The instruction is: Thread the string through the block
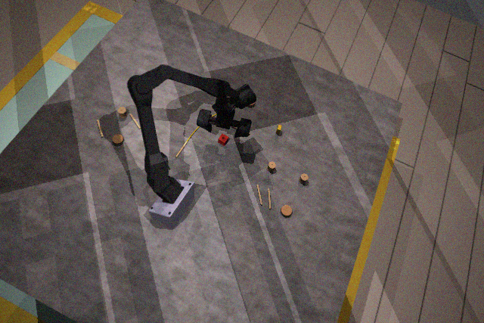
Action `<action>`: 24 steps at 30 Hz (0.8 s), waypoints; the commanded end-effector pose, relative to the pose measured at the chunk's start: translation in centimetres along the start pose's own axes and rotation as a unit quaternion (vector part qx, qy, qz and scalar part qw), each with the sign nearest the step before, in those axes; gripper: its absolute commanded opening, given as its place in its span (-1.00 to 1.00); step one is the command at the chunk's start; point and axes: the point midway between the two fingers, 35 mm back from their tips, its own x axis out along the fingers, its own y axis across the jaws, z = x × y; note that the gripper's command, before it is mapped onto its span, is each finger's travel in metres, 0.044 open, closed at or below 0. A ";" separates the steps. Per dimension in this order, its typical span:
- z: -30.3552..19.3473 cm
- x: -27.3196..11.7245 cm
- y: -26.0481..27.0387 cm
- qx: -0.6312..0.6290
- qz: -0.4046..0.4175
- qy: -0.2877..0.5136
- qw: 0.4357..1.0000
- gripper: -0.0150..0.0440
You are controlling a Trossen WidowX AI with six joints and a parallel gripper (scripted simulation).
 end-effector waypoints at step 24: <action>0.3 -0.9 -0.6 0.820 0.000 0.003 0.572 1.00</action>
